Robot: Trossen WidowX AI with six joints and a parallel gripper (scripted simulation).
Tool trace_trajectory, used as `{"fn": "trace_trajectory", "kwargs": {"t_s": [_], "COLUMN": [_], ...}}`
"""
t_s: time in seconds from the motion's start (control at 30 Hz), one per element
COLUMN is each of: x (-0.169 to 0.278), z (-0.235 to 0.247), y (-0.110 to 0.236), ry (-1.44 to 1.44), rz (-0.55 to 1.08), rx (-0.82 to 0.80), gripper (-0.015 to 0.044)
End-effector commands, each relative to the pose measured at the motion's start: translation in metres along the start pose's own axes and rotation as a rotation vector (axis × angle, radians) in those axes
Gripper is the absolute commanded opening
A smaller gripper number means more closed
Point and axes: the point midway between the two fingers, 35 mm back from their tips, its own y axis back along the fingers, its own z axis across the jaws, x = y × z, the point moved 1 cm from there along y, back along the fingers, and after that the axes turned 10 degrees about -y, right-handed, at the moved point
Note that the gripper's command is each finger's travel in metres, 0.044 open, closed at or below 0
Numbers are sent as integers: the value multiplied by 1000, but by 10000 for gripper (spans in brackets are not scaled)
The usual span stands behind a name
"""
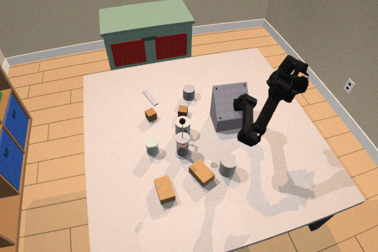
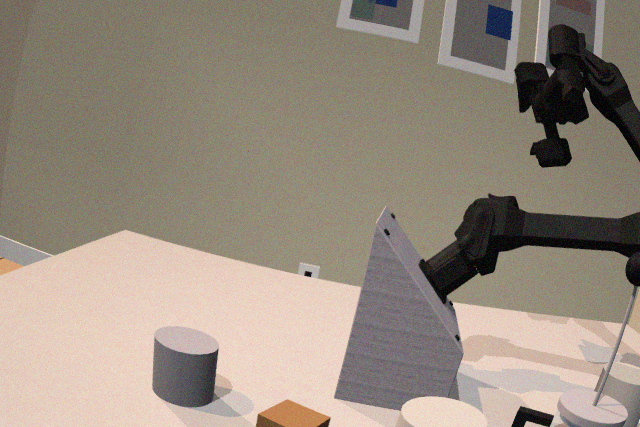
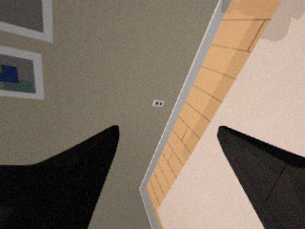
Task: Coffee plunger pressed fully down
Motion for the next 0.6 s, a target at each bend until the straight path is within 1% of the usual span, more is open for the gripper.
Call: {"fn": "trace_trajectory", "kwargs": {"t_s": [0.0,0.03,0.1,0.27,0.37,0.57], "x": [2,5,15,67,102,162], "z": [1,3,7,31,43,53], "y": [0,1,4,25,48,110], "ry": [4,14,38,155,242,412], "rz": [10,23,78,328,498,832], "rx": [-6,-13,-40,-201,-316,-557], "gripper": [426,440,440,440,440,440]}}
